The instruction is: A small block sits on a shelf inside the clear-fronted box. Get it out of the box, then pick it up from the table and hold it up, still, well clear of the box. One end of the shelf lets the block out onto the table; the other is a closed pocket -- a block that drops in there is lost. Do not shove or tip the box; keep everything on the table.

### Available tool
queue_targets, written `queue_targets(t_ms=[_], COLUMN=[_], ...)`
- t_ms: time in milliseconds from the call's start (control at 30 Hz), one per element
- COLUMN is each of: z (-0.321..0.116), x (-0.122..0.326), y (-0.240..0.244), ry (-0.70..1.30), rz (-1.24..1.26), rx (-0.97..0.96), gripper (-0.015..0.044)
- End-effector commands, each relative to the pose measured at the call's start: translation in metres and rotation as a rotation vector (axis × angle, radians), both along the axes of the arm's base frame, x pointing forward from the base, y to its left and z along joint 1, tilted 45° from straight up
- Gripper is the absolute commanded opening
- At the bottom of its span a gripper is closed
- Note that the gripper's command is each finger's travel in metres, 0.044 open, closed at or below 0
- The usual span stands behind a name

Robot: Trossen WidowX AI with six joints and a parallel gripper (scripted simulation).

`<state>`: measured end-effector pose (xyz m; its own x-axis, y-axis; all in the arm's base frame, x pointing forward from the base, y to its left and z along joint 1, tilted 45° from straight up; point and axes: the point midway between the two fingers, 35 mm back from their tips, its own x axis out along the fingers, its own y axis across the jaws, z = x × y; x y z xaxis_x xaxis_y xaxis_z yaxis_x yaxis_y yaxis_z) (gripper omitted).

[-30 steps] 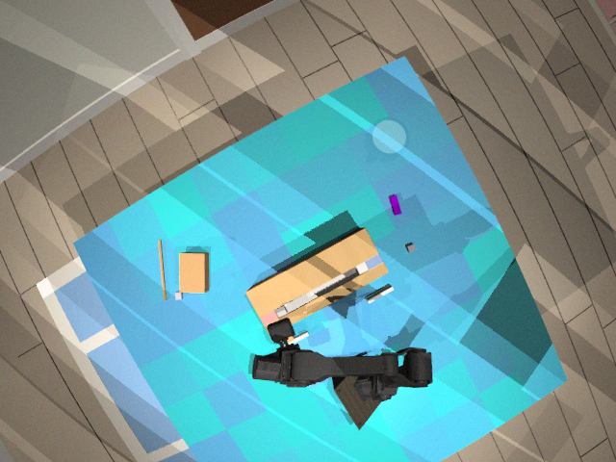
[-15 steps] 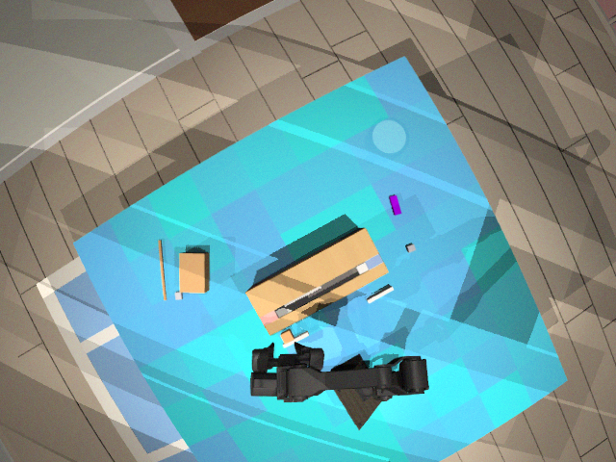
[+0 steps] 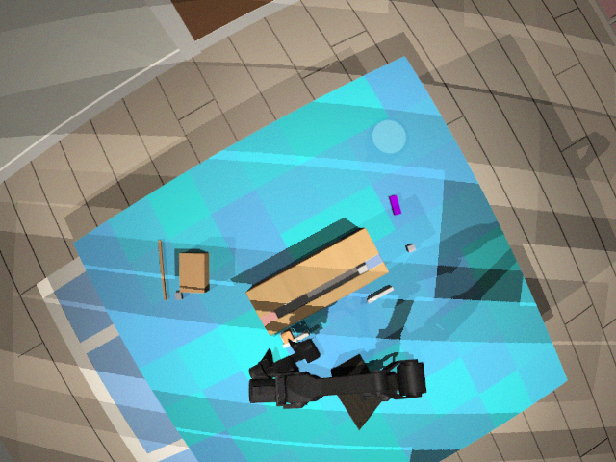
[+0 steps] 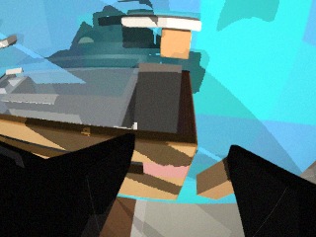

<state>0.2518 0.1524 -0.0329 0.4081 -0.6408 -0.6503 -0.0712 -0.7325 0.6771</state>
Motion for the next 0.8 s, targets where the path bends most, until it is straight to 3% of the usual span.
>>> queue_targets(t_ms=[0, 133, 767], z=[-0.032, -0.057, -0.072], x=[-0.001, -0.005, -0.004], y=[-0.032, -0.060, -0.075], ry=[0.017, 0.015, 0.015], rz=[-0.006, -0.007, -0.006], rx=[-0.024, -0.028, -0.027], gripper=[0.0285, 0.0285, 0.0285])
